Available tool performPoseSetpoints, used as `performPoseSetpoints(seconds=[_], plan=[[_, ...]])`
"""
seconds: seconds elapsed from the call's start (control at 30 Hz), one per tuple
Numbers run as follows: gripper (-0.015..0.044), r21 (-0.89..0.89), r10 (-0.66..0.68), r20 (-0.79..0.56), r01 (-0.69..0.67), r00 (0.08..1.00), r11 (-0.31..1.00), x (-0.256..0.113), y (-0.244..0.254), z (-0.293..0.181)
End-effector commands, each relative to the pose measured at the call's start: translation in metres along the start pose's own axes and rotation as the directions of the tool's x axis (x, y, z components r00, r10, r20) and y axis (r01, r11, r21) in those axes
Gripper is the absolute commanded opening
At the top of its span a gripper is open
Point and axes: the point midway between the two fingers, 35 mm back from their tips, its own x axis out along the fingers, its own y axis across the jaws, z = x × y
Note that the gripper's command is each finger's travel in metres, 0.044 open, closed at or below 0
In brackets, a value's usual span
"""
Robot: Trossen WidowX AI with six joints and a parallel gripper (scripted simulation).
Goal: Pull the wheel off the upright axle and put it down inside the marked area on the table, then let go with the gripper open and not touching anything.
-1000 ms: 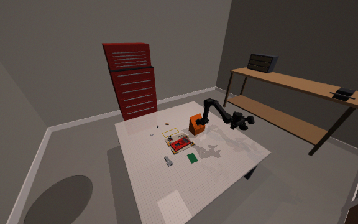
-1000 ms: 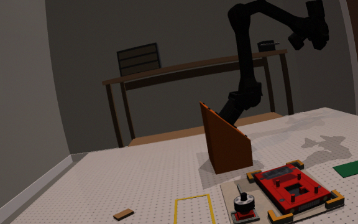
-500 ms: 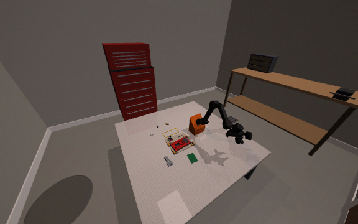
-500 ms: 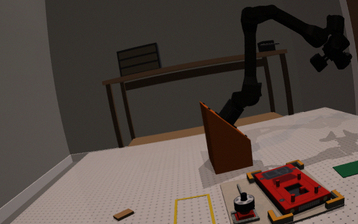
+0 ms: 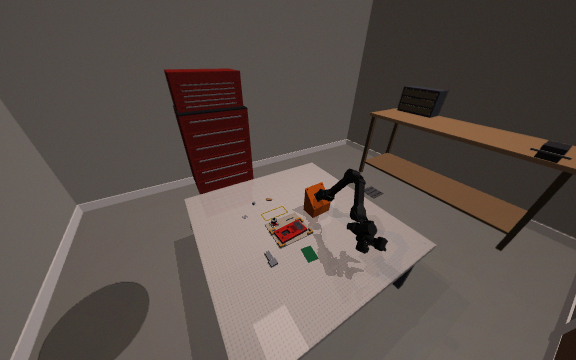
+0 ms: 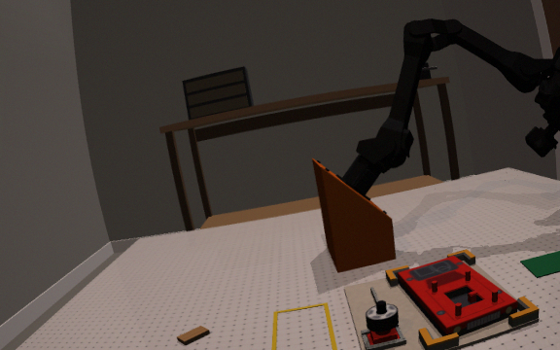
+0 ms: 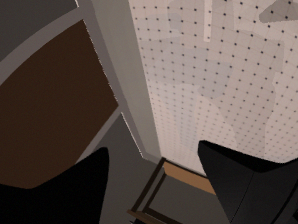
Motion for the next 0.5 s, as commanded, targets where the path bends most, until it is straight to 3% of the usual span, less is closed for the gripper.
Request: performPoseSetpoints(seconds=[0.0,0.2,0.47], plan=[[0.0300,-0.036,-0.007,0.166,0.013,0.986,0.999,-0.014,-0.004,0.054],[0.0300,-0.063,-0.072,0.341,0.100,0.937,0.993,-0.053,-0.034,0.125],[0.0300,-0.041,-0.192,0.534,0.253,0.823,0.967,-0.132,-0.089,0.204]])
